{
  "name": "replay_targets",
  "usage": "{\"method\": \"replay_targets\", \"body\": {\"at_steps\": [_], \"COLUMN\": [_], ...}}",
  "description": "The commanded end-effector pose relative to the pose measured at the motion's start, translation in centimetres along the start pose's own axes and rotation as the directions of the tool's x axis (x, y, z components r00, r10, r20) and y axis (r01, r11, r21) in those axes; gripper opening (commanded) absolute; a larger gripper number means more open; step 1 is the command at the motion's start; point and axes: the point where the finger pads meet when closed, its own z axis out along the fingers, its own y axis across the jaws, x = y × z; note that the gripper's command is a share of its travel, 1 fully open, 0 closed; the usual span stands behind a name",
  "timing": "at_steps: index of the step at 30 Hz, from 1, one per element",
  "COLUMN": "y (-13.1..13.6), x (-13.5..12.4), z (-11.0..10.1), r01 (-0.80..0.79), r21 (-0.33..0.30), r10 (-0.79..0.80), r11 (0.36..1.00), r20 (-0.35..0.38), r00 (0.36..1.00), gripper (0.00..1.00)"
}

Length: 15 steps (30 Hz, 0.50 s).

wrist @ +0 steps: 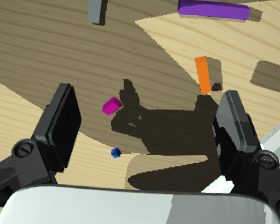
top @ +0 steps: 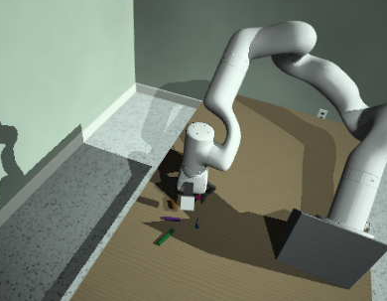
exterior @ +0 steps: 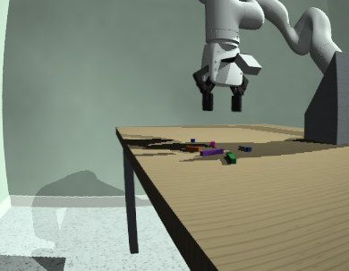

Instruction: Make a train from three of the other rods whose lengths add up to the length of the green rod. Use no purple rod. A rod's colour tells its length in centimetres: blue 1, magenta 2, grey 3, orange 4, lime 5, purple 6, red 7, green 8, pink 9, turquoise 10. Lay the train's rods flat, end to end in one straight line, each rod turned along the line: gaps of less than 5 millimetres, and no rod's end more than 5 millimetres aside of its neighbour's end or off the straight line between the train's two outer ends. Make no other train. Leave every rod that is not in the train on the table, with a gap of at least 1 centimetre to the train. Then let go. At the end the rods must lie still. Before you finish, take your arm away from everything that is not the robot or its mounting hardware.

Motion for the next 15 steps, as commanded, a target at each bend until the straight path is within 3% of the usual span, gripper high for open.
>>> {"method": "replay_targets", "body": {"at_steps": [1,11,12,15], "y": [3.2,5.7,5.7,5.7], "x": [-1.9,-4.2,-4.2,-4.2], "z": [0.9,1.7,1.7,1.7], "r01": [0.164,0.309,0.309,0.309], "r21": [0.023,0.023,0.023,0.023], "r10": [-0.164,-0.309,-0.309,-0.309], "r11": [0.986,0.951,0.951,0.951], "r20": [-0.011,-0.014,-0.014,-0.014], "r00": [0.986,0.951,0.951,0.951], "gripper": [1.00,1.00,0.24,0.24]}}
